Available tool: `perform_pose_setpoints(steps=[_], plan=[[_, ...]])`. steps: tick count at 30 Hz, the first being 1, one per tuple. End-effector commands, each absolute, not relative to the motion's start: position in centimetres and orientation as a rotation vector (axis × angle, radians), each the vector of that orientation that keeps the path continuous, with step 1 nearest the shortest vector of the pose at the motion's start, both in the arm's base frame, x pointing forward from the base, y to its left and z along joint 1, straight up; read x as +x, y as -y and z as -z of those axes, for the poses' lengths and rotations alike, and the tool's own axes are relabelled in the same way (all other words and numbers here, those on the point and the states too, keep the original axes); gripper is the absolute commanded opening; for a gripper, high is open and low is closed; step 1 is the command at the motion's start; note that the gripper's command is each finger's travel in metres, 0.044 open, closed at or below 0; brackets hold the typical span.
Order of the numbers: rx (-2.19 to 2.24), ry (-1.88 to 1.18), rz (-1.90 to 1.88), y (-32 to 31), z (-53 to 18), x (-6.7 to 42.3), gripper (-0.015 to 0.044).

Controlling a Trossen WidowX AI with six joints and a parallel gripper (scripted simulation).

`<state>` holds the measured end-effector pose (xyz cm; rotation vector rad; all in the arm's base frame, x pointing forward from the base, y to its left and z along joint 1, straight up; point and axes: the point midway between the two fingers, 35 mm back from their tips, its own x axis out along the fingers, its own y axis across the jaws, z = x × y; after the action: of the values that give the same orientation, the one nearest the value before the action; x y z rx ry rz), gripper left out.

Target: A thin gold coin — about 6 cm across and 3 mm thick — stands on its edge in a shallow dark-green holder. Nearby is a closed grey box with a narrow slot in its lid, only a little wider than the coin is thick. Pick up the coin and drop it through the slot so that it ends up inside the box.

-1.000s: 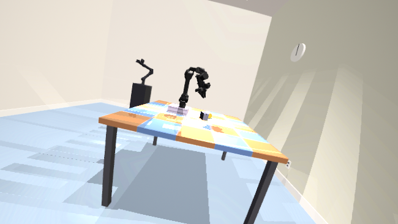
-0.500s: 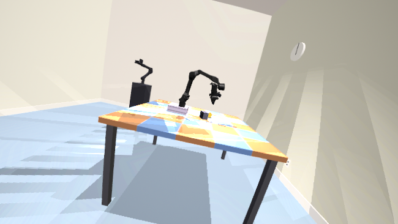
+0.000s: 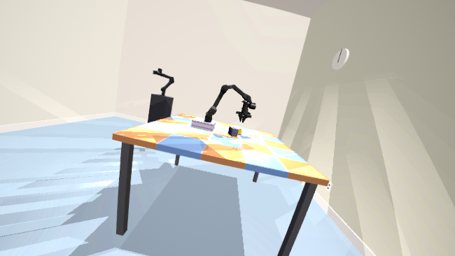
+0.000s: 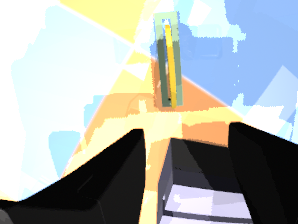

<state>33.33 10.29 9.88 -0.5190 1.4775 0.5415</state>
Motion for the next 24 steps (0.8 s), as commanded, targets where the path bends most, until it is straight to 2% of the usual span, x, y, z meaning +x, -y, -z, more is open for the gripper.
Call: perform_pose_setpoints(steps=[1, 5, 24], plan=[[-0.543, -1.477, -0.538, -10.9, -9.4, 33.5, 0.0161], [-0.543, -1.477, -0.538, -10.9, -6.1, 33.6, 0.0161], [-0.543, -1.477, -0.538, -11.0, -3.6, 34.0, 0.0161]])
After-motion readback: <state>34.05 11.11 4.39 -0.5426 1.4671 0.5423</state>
